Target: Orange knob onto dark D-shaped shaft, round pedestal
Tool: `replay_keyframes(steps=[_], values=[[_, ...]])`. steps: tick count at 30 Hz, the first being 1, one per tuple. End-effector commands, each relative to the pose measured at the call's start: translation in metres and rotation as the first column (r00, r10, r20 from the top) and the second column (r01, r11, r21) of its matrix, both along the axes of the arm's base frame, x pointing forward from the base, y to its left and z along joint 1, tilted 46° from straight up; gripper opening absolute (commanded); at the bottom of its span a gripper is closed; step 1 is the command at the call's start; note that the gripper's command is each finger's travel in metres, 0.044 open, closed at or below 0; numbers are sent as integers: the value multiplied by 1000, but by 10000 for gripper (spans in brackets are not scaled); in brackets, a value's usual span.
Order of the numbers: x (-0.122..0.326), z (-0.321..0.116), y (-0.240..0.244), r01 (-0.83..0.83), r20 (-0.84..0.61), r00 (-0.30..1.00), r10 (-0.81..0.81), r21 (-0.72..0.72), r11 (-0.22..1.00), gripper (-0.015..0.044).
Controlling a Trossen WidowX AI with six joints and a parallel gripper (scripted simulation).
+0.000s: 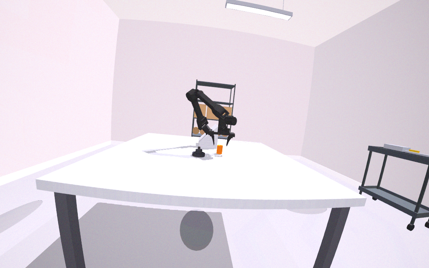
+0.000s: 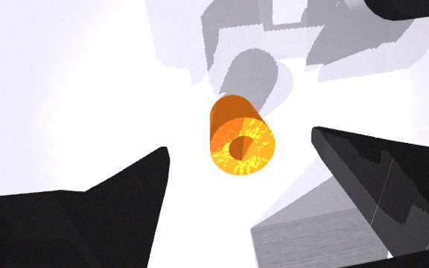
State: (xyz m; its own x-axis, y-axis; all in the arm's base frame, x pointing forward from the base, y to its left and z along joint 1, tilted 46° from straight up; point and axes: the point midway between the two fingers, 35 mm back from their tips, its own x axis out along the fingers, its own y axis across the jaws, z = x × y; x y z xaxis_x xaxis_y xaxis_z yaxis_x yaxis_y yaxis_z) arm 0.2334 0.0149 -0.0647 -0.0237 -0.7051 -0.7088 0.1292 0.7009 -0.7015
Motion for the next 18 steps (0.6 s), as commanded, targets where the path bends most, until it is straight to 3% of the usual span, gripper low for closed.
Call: replay_keyframes(steps=[1, 18], values=[[-1, -5, -5, -4, -8, 1000, 4, -6, 1000, 440], [-3, -24, -25, -4, -8, 1000, 4, -8, 1000, 440]])
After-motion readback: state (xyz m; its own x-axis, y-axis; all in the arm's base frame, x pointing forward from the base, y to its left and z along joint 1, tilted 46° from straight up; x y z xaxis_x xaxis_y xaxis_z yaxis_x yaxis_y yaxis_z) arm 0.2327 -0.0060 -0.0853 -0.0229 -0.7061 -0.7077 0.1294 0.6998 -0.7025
